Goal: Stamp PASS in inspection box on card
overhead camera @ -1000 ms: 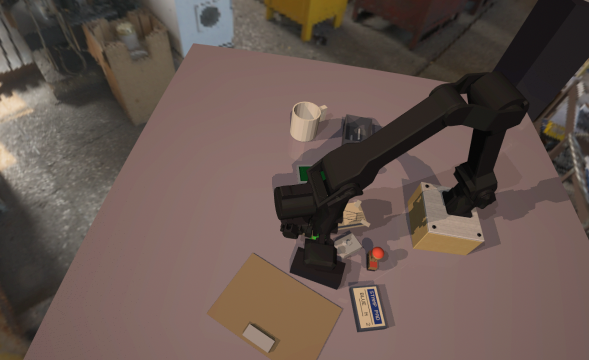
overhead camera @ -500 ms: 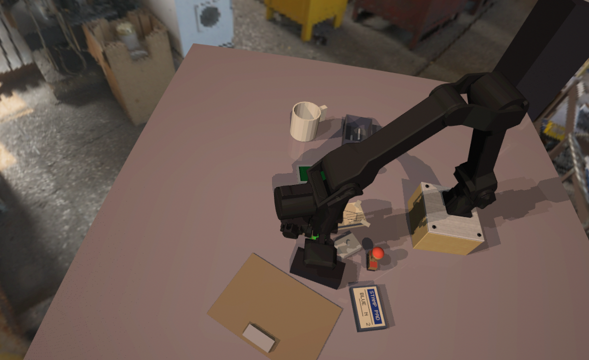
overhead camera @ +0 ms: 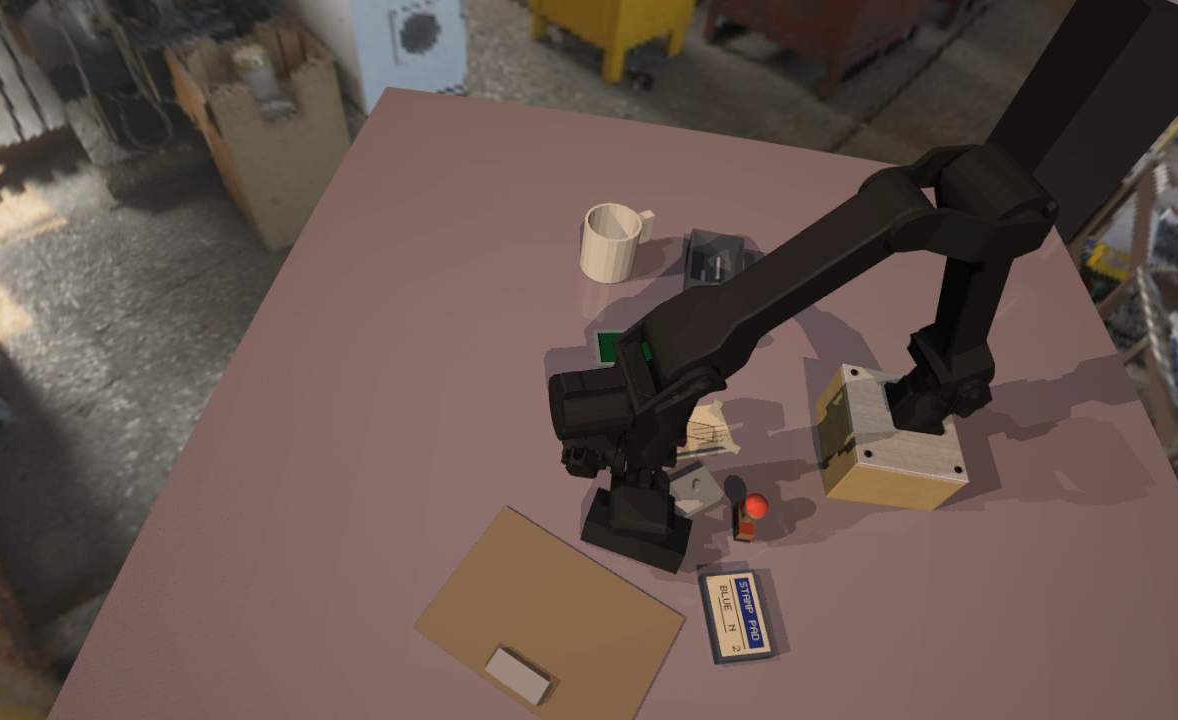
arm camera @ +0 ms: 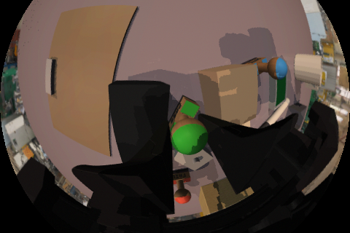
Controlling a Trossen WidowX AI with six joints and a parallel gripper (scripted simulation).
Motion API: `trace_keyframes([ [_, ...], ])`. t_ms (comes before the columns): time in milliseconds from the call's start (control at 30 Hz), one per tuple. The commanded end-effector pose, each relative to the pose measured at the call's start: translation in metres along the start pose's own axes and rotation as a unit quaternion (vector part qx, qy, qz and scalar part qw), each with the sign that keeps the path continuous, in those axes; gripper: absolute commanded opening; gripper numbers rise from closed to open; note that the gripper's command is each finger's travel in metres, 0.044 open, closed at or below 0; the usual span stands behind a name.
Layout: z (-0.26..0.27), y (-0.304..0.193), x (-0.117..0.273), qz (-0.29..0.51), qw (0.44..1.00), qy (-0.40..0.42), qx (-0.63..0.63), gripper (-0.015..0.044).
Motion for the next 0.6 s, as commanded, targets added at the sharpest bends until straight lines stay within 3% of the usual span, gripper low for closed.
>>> trace_keyframes([
  [0,-0.0005,0.0003,-0.0015,0.000,1.000,-0.002,0.000,0.0121],
  [67,-0.0005,0.0003,-0.0015,0.000,1.000,-0.002,0.000,0.0108],
  [200,-0.0005,0.0004,-0.0003,0.000,1.000,-0.002,0.000,0.0003],
  [567,-0.0008,0.0008,0.0051,-0.001,1.000,0.000,0.000,0.0000],
])
Point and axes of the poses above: the point midway between the two fingers, 35 mm back from their tips, its own x axis back along the fingers, its own z axis across the jaws, y = z × x, the point moved 7 cm from there along x, back along the fingers, and after that the axes turned 3 degrees about x, right-handed, at the moved point
